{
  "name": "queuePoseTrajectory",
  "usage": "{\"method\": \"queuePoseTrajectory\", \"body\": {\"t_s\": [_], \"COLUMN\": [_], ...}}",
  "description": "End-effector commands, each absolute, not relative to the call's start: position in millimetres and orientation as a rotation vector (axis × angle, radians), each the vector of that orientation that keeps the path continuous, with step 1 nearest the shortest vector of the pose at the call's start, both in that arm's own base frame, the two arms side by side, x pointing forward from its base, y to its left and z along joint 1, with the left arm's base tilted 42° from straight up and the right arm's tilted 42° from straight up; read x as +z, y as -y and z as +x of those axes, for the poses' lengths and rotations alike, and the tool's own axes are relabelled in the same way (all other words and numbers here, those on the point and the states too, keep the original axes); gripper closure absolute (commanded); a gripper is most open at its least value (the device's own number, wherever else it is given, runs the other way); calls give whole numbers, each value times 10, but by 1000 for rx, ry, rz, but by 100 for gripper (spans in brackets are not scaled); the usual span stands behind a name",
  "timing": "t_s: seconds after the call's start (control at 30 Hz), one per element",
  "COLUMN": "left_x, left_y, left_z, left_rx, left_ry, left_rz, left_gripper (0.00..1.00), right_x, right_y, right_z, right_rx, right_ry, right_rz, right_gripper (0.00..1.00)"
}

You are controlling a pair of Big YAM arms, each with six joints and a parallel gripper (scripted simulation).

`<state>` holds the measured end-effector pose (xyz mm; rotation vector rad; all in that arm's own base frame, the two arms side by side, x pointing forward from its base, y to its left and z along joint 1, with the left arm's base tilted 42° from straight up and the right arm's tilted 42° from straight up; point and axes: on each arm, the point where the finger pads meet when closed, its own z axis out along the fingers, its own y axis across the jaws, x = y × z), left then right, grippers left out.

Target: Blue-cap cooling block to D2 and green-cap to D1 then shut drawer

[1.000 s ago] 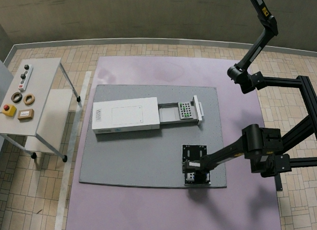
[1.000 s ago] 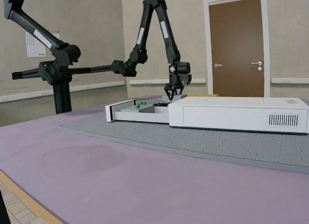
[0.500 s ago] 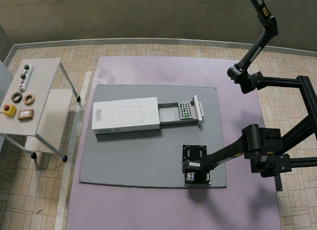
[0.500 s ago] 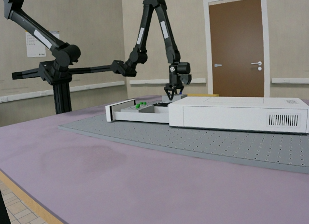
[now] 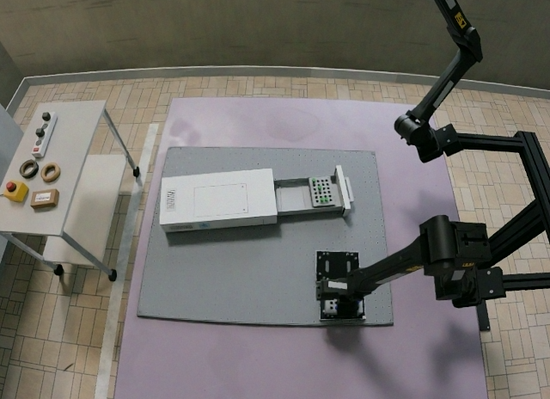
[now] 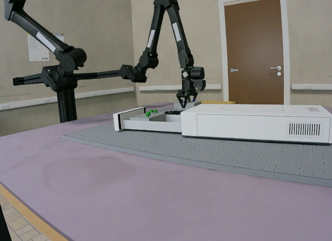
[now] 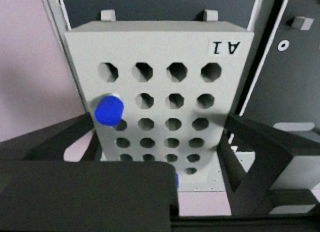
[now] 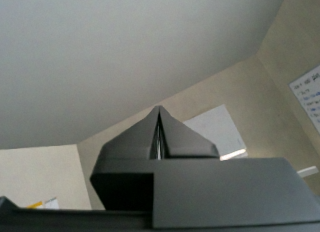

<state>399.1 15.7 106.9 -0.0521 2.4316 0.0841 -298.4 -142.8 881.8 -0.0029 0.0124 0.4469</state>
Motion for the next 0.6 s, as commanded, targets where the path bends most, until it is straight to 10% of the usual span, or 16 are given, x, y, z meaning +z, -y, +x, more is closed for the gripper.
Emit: {"method": "queuePoseTrajectory", "body": {"t_s": [0.0, 0.57], "left_x": [1254, 1254], "left_y": [-175, -175], "left_z": [4171, 4171], "left_rx": [90, 90], "left_ry": [-2375, -2375], "left_rz": [-42, -42], "left_gripper": [100, 87], "right_x": [8831, 8831], "right_y": [1485, 1485], "right_z": [-3088, -3088], "right_rx": [446, 446], "right_ry": [5, 5], "right_rz": [0, 0], "right_gripper": [100, 100]}}
